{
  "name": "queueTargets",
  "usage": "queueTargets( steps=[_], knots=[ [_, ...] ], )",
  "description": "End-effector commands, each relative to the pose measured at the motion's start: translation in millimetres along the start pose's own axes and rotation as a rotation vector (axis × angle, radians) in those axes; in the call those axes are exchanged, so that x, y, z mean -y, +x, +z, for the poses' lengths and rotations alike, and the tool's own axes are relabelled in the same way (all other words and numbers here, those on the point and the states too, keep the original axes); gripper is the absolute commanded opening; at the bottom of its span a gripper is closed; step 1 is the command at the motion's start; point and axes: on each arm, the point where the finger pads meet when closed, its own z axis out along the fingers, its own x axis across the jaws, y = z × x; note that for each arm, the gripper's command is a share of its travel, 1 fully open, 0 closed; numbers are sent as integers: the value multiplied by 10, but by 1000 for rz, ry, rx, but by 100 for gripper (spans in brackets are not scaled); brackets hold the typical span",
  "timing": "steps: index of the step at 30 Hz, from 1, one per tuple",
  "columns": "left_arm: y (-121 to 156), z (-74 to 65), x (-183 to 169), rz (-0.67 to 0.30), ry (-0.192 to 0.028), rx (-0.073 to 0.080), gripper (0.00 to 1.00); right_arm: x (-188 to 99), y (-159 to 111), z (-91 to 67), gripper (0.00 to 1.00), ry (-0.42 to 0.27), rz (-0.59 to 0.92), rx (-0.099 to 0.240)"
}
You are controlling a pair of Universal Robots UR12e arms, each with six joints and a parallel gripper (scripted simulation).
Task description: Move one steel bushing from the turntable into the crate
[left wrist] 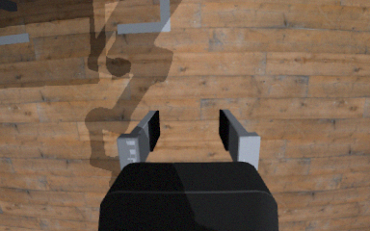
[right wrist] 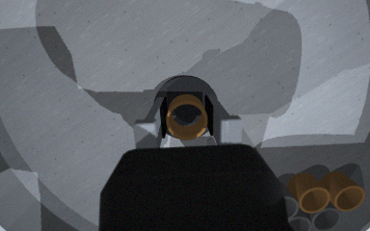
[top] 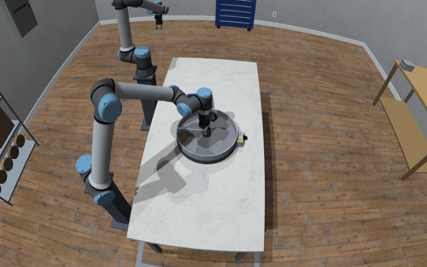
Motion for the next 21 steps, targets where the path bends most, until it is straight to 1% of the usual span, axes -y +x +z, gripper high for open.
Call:
queueTargets(
  steps=[1, 21],
  knots=[
    [-2, -10, -7, 0, -2, 0, 100, 2, -6, -12, 0, 0, 0, 2],
    [-2, -10, -7, 0, -2, 0, 100, 2, -7, 6, 0, 0, 0, 2]
  ],
)
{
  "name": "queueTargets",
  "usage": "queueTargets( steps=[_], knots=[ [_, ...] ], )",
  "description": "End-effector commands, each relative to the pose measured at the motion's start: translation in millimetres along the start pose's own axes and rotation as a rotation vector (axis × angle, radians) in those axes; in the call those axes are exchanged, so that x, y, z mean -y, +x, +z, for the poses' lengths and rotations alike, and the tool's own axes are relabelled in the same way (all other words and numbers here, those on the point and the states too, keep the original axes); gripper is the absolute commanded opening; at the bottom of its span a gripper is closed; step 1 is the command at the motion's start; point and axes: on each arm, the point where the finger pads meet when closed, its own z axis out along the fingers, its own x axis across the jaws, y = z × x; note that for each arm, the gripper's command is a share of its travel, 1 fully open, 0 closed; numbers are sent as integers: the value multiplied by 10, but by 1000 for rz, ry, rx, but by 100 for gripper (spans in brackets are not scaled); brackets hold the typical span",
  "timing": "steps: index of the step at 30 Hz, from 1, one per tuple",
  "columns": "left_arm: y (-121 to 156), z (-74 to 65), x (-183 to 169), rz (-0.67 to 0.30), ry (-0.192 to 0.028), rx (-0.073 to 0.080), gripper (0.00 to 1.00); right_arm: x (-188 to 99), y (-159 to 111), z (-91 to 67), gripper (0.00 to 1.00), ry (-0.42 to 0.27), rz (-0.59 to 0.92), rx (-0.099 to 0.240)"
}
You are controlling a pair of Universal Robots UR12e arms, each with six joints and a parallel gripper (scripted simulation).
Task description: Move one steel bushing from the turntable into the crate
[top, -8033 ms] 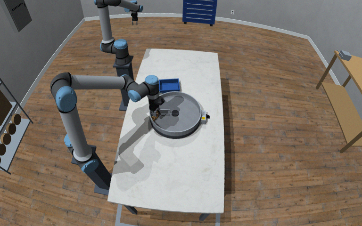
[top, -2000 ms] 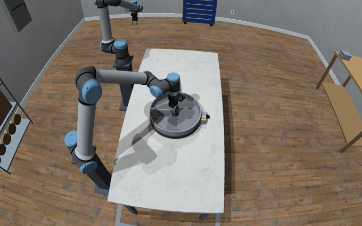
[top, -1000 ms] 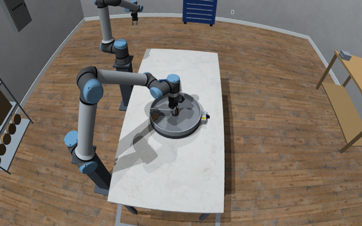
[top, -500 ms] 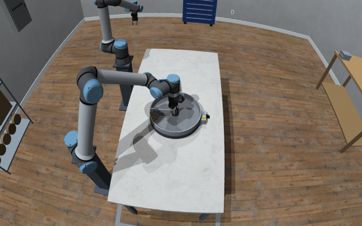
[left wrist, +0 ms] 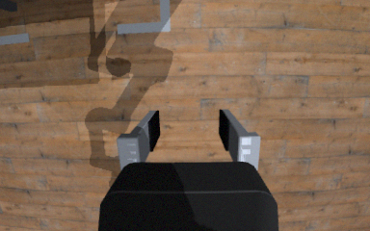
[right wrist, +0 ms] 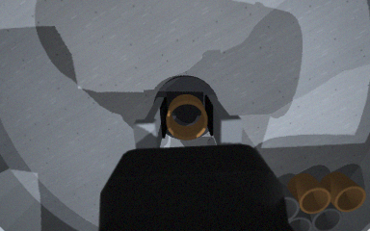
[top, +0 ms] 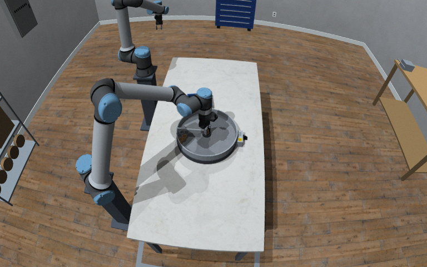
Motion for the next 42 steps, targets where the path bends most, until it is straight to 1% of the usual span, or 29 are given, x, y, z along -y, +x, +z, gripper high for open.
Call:
queueTargets(
  steps=[1, 16, 42],
  knots=[
    [-2, -10, -7, 0, -2, 0, 100, 2, -6, 2, 0, 0, 0, 2],
    [-2, -10, -7, 0, -2, 0, 100, 2, -7, 39, 0, 0, 0, 2],
    [-2, -10, -7, 0, -2, 0, 100, 2, -7, 41, 0, 0, 0, 2]
  ],
)
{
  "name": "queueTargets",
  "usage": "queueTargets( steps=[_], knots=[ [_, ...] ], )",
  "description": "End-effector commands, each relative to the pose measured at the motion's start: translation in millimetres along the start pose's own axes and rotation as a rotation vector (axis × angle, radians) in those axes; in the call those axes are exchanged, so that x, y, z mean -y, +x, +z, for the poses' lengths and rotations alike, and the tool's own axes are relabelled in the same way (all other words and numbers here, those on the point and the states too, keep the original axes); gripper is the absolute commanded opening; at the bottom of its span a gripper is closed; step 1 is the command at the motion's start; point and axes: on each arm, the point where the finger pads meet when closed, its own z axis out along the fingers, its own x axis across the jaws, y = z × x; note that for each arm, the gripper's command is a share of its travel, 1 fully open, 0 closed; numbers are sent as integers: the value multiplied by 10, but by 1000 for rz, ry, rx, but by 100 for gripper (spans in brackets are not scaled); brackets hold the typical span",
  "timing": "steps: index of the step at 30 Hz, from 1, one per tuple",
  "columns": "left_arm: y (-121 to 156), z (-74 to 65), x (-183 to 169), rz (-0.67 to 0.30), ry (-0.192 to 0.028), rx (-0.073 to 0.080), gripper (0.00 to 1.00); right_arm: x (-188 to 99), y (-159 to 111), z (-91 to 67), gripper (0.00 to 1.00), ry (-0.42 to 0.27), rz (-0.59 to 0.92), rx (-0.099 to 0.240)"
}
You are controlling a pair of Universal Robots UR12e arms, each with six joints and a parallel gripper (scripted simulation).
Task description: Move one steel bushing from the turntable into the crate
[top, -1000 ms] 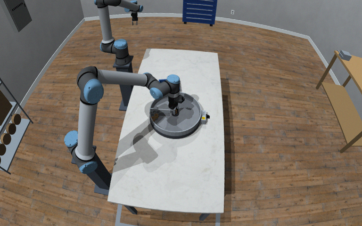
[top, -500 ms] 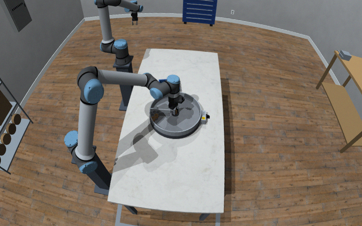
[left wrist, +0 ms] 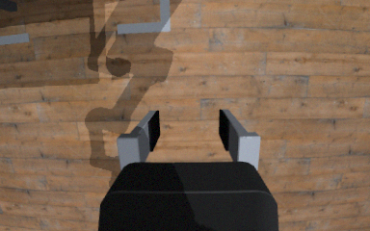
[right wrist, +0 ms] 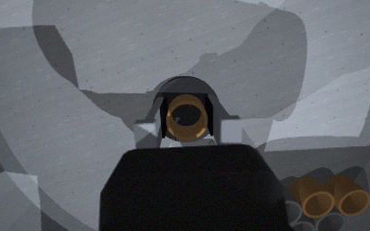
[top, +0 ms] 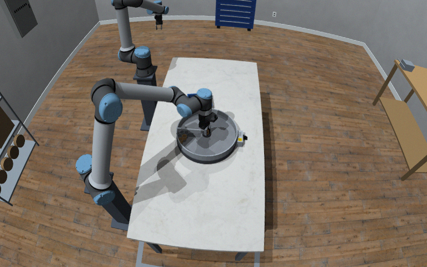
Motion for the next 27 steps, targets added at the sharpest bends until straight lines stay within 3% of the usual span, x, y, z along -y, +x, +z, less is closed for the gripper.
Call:
queueTargets(
  steps=[1, 15, 16, 27],
  knots=[
    [-2, -10, -7, 0, -2, 0, 100, 2, -7, -12, 0, 0, 0, 2],
    [-2, -10, -7, 0, -2, 0, 100, 2, -7, -12, 0, 0, 0, 2],
    [-2, -10, -7, 0, -2, 0, 100, 2, -7, -12, 78, 0, 0, 2],
    [-2, -10, -7, 0, -2, 0, 100, 2, -7, -12, 78, 0, 0, 2]
  ],
)
